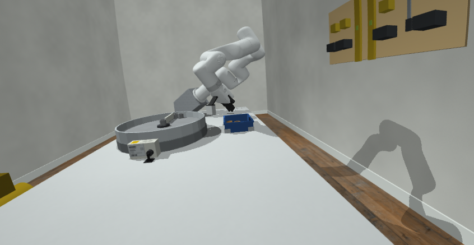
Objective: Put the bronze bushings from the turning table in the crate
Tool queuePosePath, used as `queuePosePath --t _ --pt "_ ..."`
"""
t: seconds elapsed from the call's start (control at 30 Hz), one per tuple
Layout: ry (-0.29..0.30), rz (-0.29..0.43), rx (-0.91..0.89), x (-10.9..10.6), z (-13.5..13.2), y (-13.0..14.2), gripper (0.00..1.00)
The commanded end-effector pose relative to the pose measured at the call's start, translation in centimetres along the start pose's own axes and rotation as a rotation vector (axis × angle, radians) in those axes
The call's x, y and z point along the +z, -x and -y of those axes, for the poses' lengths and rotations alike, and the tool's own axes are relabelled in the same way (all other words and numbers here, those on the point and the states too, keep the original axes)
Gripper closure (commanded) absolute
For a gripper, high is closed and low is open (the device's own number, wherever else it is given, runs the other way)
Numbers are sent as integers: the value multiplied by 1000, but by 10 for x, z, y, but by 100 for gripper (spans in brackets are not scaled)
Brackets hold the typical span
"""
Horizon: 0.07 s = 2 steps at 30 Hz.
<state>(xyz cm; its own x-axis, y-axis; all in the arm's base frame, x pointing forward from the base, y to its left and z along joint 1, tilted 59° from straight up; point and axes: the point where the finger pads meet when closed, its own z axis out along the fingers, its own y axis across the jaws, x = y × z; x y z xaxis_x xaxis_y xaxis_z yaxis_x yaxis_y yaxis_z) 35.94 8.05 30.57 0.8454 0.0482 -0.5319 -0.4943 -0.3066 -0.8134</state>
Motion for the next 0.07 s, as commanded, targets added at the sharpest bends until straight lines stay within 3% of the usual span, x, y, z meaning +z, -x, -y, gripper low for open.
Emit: queuePosePath --t 0.0,0.03 --pt "-1 -3 -1 -17 0 13 89" --pt "-1 -3 -1 -19 0 15 89"
